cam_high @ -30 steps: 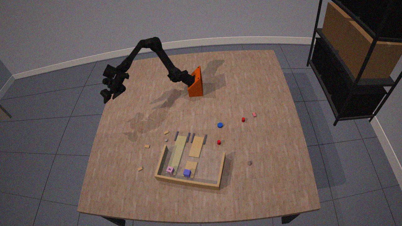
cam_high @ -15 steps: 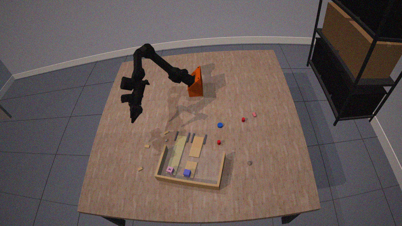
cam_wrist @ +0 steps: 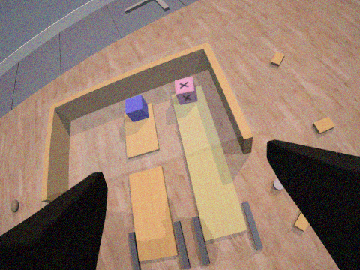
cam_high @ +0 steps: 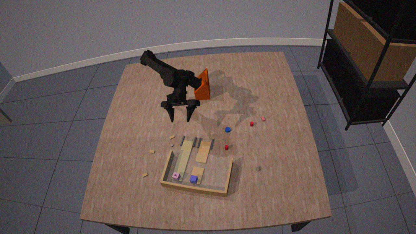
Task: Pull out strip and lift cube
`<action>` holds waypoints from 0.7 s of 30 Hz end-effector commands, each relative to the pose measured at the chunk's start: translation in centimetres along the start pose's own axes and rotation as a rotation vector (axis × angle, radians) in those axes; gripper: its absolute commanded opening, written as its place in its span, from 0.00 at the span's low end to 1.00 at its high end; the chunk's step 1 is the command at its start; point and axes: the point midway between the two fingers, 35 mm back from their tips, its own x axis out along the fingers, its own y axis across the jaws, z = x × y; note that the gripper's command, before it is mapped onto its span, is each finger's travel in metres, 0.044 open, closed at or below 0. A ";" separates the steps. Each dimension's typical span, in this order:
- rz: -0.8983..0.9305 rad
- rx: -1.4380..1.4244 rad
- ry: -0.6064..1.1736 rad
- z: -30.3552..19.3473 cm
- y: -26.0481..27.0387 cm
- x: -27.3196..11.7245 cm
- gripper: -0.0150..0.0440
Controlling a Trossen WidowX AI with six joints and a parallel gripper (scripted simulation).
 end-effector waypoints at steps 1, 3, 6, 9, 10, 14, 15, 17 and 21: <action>0.083 -0.292 -0.028 -3.9 5.2 -2.3 0.93; 0.096 -0.339 -0.037 -4.6 6.0 -2.8 0.93; 0.096 -0.339 -0.037 -4.6 6.0 -2.8 0.93; 0.096 -0.339 -0.037 -4.6 6.0 -2.8 0.93; 0.096 -0.339 -0.037 -4.6 6.0 -2.8 0.93; 0.096 -0.339 -0.037 -4.6 6.0 -2.8 0.93; 0.096 -0.339 -0.037 -4.6 6.0 -2.8 0.93; 0.096 -0.339 -0.037 -4.6 6.0 -2.8 0.93; 0.096 -0.339 -0.037 -4.6 6.0 -2.8 0.93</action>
